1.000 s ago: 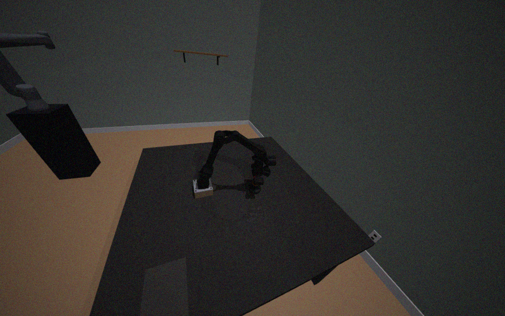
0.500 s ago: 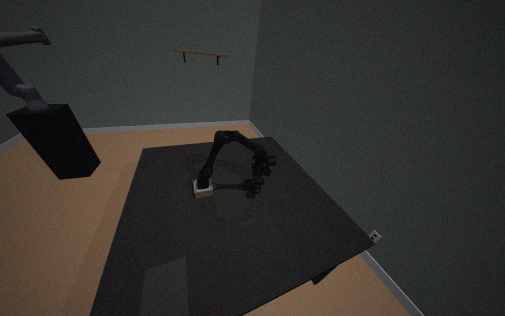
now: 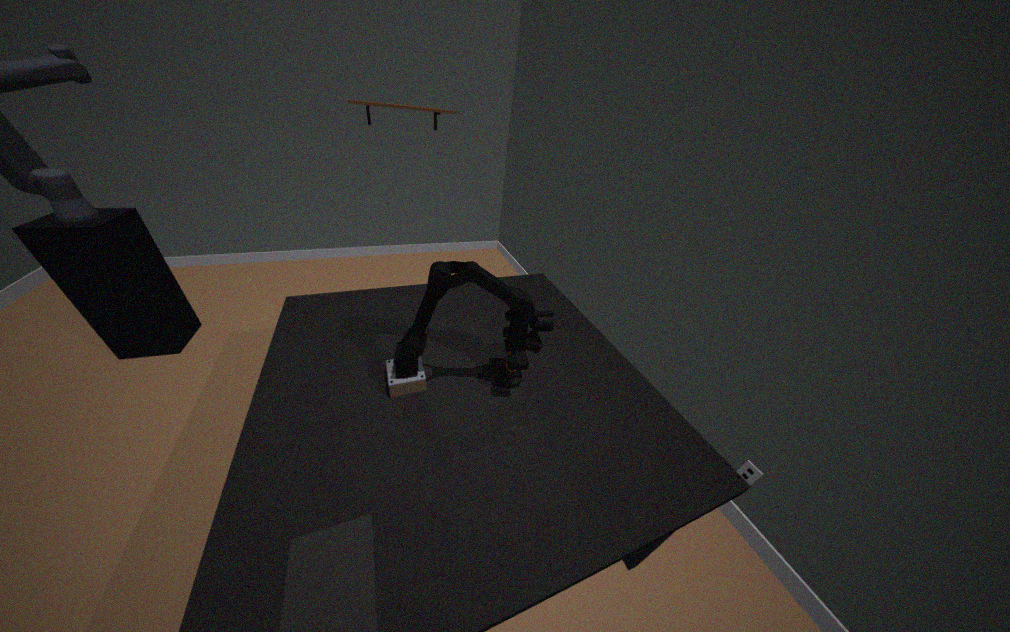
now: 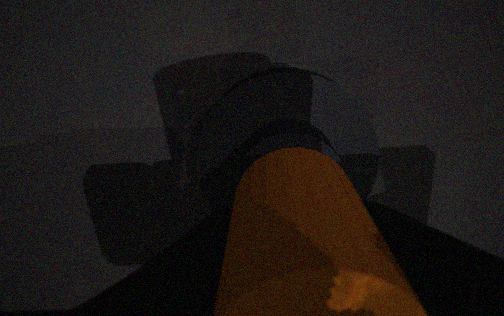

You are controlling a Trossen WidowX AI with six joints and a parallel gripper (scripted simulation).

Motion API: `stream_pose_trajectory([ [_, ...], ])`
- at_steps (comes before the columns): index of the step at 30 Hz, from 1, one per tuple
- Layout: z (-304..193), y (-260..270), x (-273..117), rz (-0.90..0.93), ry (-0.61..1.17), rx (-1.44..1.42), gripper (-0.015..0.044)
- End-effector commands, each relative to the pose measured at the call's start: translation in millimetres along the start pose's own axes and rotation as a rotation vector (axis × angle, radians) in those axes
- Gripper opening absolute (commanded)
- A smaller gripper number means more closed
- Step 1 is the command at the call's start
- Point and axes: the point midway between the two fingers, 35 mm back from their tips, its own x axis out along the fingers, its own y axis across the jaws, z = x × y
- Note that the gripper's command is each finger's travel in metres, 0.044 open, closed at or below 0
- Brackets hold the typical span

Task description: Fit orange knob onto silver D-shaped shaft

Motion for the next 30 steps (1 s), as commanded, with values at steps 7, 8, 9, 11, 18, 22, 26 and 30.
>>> stream_pose_trajectory([
  [7, -3.1, 0.1, -5.4, 0.004, -0.008, -0.207, 0.0],
  [8, -4.0, 0.0, -5.2, 0.004, -0.008, -0.207, 0.0],
  [9, -4.0, -0.1, -5.0, 0.004, -0.008, -0.207, 0.0],
  [11, -4.1, -0.1, -0.9, 0.004, -0.008, -0.207, 0.0],
  [18, -4.1, -0.1, 0.7, 0.004, -0.008, -0.207, 0.0],
  [22, -3.2, 0.0, -2.4, 0.004, -0.008, -0.207, 0.0],
  [26, -2.6, 0.1, -3.8, 0.004, -0.008, -0.232, 0.0],
  [30, -1.5, 0.3, -5.0, 0.003, -0.009, -0.375, 0.0],
])
